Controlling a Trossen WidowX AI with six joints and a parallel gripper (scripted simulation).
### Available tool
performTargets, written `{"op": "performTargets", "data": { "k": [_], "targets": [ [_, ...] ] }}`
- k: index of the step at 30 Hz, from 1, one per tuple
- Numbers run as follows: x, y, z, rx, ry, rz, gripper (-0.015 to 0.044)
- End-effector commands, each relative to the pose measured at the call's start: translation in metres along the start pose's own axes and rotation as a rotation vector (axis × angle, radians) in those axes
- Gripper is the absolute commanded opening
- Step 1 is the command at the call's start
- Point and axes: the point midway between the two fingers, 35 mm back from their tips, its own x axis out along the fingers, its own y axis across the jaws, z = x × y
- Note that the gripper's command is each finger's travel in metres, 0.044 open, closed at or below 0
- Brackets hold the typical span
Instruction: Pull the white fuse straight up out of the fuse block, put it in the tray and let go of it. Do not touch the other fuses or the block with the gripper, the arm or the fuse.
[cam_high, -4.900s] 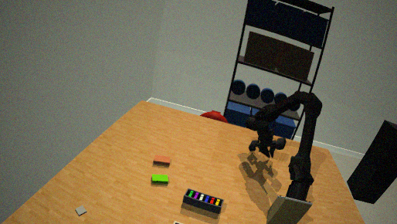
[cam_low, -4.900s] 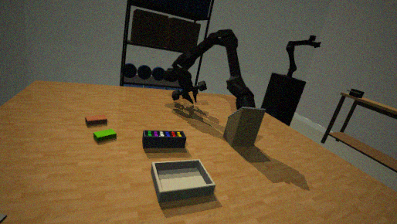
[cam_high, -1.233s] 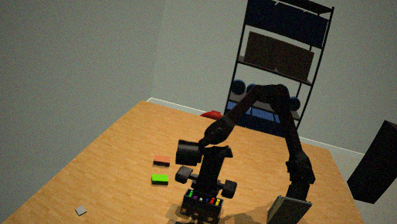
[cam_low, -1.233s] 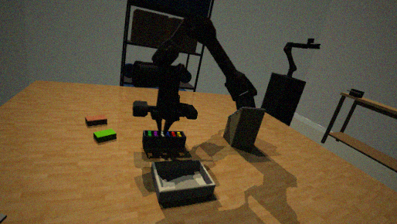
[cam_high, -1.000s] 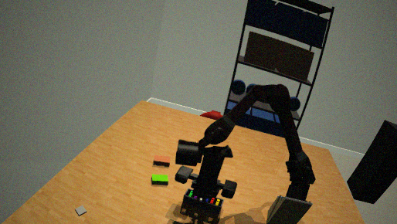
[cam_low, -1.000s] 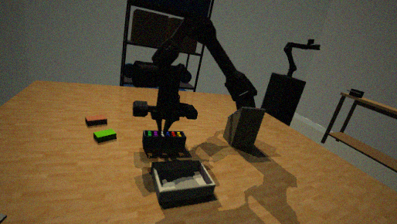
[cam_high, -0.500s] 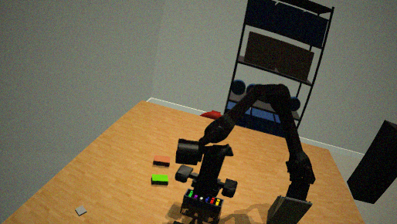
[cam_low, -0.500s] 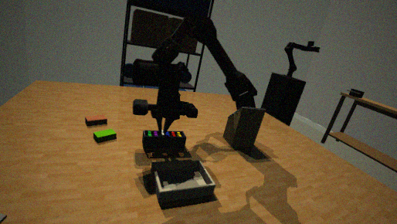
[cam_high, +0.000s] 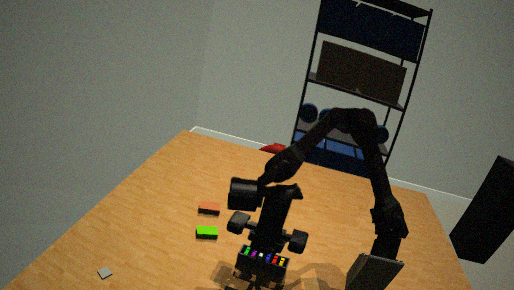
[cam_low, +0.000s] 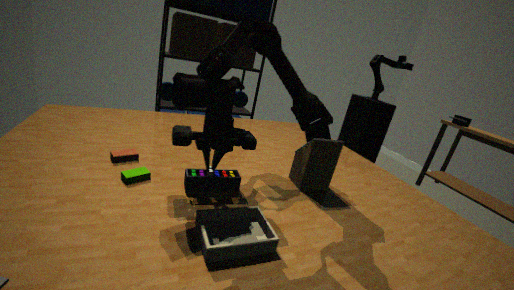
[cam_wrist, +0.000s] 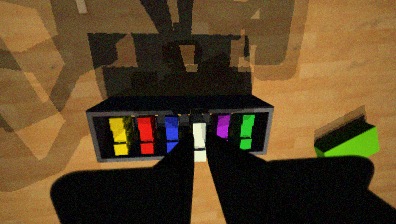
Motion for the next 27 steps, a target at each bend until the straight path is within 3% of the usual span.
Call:
{"op": "performTargets", "data": {
  "k": [1,27],
  "targets": [
    [-0.002,0.000,0.000,0.004,-0.004,0.001,0.0000],
    [-0.015,0.000,0.000,0.003,-0.003,0.001,0.0000]
  ]
}}
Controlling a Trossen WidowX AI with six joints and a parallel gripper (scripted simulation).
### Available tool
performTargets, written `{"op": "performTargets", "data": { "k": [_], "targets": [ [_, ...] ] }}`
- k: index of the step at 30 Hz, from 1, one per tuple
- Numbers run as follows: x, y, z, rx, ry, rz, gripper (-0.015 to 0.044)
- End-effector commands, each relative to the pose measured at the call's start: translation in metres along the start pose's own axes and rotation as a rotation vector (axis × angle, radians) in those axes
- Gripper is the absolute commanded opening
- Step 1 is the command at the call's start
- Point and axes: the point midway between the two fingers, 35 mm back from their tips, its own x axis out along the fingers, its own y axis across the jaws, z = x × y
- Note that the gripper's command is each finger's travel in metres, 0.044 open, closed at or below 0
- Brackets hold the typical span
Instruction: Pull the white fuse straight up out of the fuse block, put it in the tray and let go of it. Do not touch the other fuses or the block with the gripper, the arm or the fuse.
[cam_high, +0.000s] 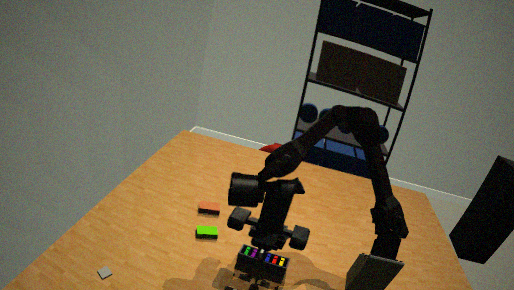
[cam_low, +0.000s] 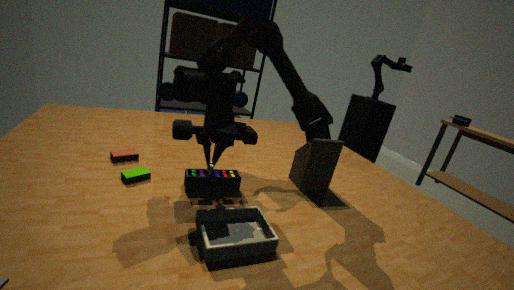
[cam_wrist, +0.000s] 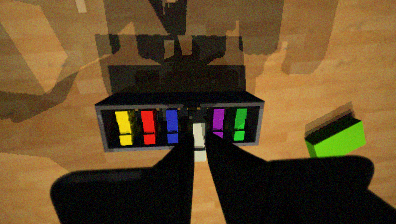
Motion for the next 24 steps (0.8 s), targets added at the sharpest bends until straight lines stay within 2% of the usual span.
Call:
{"op": "performTargets", "data": {
  "k": [1,24],
  "targets": [
    [-0.002,0.000,0.000,0.004,-0.005,0.003,0.0000],
    [-0.015,0.001,0.000,0.003,-0.004,0.003,0.0000]
  ]
}}
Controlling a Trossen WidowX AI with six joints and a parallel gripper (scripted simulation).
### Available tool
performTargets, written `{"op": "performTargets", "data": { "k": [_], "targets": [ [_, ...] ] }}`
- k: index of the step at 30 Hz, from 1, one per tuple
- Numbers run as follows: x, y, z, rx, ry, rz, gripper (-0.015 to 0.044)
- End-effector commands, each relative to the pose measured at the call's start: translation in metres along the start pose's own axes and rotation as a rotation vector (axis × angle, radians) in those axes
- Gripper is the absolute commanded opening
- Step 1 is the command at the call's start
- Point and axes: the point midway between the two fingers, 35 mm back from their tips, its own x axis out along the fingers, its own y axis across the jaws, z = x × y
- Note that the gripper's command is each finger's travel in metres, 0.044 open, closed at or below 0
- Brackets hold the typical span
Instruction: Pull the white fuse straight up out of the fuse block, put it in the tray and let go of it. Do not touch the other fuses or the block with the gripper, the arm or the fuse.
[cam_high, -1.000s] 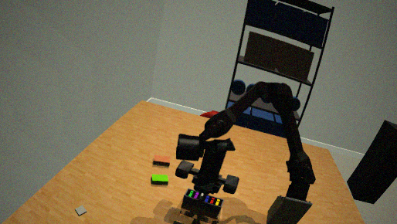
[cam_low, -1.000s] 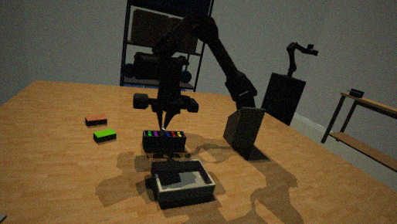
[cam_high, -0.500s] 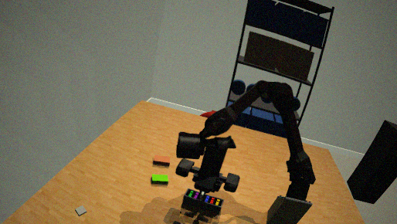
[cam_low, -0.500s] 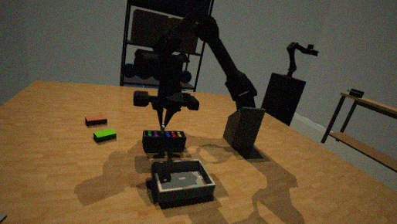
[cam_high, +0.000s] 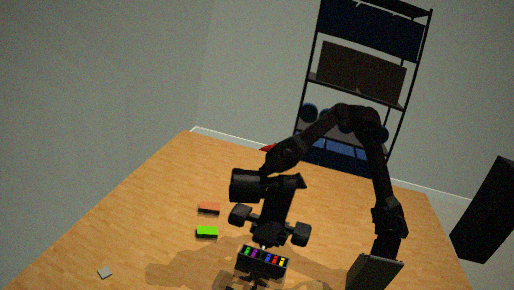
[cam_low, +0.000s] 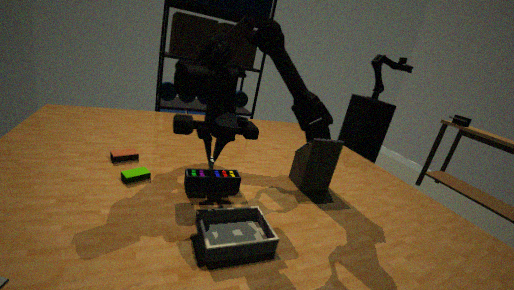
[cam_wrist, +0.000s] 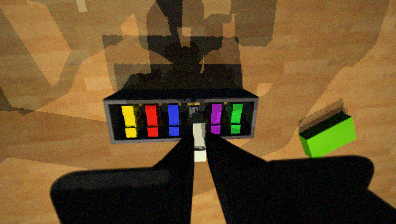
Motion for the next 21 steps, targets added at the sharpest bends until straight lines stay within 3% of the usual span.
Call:
{"op": "performTargets", "data": {
  "k": [1,14,21],
  "targets": [
    [-0.005,0.000,0.001,0.004,-0.006,0.002,0.0000],
    [-0.023,0.000,0.001,0.004,-0.007,0.002,0.0000],
    [-0.027,-0.003,0.038,0.002,-0.017,0.000,0.0000]
  ]
}}
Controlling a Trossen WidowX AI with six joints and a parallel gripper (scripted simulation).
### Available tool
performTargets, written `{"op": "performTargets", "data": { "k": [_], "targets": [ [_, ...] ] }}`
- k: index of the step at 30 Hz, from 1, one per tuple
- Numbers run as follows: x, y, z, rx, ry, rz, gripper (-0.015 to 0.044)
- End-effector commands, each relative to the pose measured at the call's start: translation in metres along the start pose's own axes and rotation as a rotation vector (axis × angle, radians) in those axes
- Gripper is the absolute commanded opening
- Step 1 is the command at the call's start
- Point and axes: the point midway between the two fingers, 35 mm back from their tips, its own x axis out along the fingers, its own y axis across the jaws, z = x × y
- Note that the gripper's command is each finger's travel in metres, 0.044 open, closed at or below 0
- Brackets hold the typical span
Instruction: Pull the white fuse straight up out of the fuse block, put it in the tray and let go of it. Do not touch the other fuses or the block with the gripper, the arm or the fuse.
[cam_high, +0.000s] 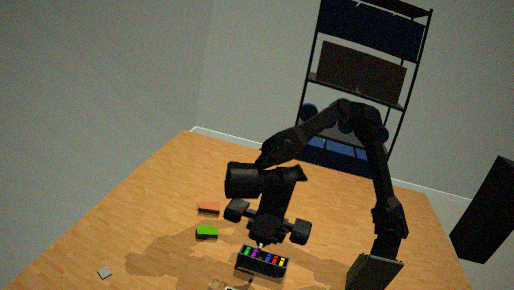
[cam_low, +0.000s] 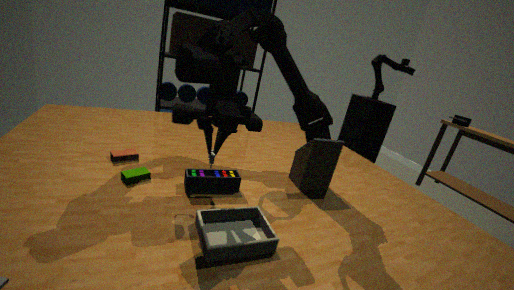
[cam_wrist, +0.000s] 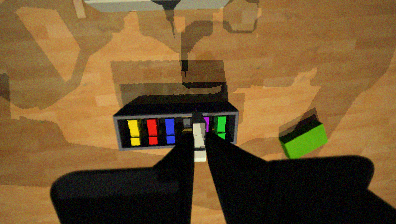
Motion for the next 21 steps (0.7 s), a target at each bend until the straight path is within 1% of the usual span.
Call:
{"op": "performTargets", "data": {
  "k": [1,11,21],
  "targets": [
    [0.000,0.002,0.022,-0.008,-0.005,0.010,0.0000],
    [-0.002,0.007,0.082,-0.008,-0.012,0.009,0.0000],
    [0.000,0.024,0.141,-0.006,-0.008,0.011,0.0000]
  ]
}}
